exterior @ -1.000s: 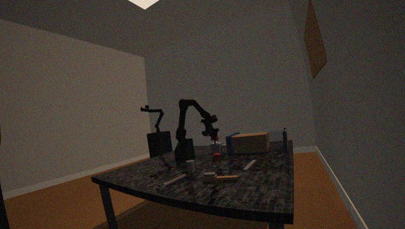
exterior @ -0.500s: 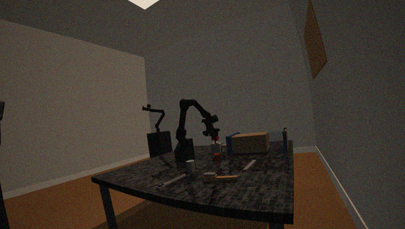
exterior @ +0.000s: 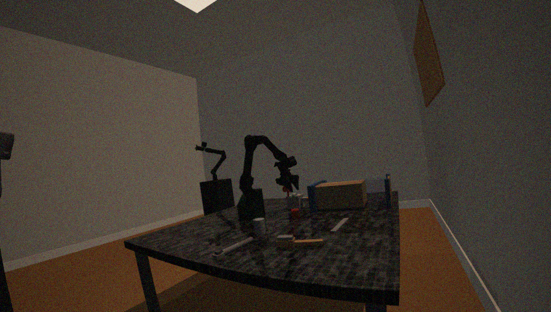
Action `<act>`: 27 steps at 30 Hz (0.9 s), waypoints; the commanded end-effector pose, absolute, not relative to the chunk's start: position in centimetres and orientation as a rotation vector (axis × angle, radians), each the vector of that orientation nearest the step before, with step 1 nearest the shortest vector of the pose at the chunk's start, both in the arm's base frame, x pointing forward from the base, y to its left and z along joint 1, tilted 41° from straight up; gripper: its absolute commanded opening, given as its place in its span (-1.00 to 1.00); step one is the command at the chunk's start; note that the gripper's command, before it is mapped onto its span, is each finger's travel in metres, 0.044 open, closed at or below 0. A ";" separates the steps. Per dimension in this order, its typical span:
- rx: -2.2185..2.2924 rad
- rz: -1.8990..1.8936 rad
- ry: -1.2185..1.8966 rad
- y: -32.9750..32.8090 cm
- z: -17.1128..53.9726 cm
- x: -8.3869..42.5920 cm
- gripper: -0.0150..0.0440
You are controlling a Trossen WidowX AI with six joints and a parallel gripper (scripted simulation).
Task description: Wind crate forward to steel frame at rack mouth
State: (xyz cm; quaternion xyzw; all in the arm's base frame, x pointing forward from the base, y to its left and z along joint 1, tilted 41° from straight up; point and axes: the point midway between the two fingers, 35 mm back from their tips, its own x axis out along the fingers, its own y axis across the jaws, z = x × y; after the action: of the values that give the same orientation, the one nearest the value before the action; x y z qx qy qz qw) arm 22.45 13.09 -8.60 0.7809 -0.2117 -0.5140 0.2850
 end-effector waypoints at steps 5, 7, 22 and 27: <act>2.103 -1.374 -0.559 17.2 -4.0 22.5 1.00; 2.103 -1.374 -0.559 17.3 -3.8 22.5 1.00; 2.098 -1.372 -0.550 19.2 0.8 19.9 1.00; 2.026 -1.515 -0.584 22.5 -1.3 20.0 1.00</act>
State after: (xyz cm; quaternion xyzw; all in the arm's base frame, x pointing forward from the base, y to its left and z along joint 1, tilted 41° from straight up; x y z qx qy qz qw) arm 19.99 20.81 0.17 0.7706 -0.2080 -0.5352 0.2765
